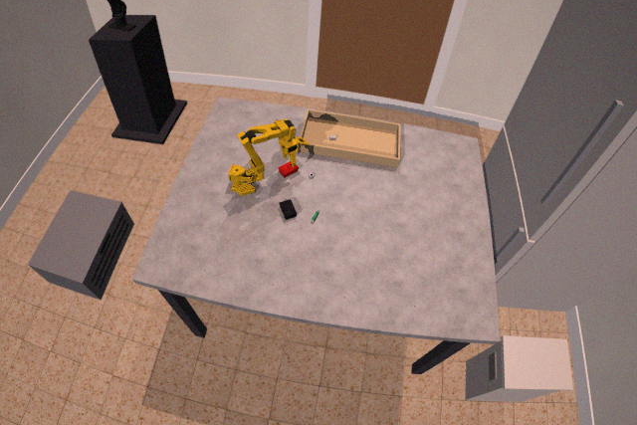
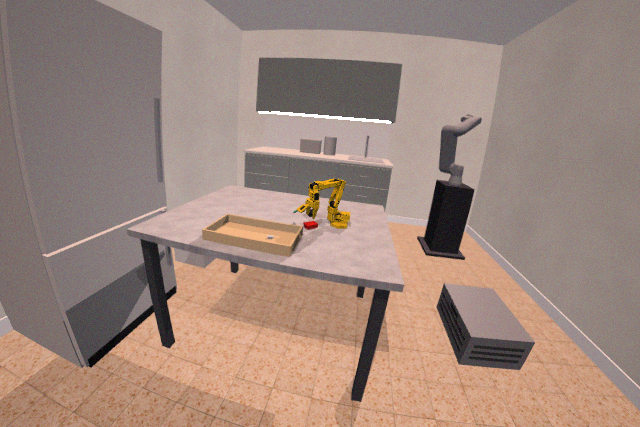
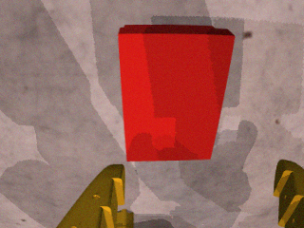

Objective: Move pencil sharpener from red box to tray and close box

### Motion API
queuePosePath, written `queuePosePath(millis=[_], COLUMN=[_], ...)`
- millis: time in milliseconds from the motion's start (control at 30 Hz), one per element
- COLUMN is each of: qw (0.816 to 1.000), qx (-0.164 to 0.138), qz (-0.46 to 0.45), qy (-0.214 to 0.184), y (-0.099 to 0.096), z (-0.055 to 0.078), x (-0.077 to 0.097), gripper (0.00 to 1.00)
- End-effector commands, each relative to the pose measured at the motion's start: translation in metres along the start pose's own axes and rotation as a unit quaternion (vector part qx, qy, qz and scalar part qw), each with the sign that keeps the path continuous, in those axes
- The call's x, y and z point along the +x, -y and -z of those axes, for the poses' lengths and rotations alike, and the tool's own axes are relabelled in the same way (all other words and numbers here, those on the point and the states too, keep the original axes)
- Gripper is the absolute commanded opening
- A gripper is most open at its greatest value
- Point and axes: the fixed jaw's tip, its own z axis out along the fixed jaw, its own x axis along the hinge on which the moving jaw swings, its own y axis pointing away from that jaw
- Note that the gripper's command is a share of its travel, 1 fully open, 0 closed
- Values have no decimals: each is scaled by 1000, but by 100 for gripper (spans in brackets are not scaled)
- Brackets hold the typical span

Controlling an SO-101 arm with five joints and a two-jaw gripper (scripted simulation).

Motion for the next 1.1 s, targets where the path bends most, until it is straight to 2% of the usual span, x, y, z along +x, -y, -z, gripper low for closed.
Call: queuePosePath(millis=[0,400,733,1067], qw=[1000,1000,1000,1000], qx=[2,2,2,2], qz=[0,0,0,0], qy=[27,27,27,27], y=[2,2,-1,-1], z=[9,9,16,16], x=[-5,-5,-5,-5], gripper=[31,31,31,31])
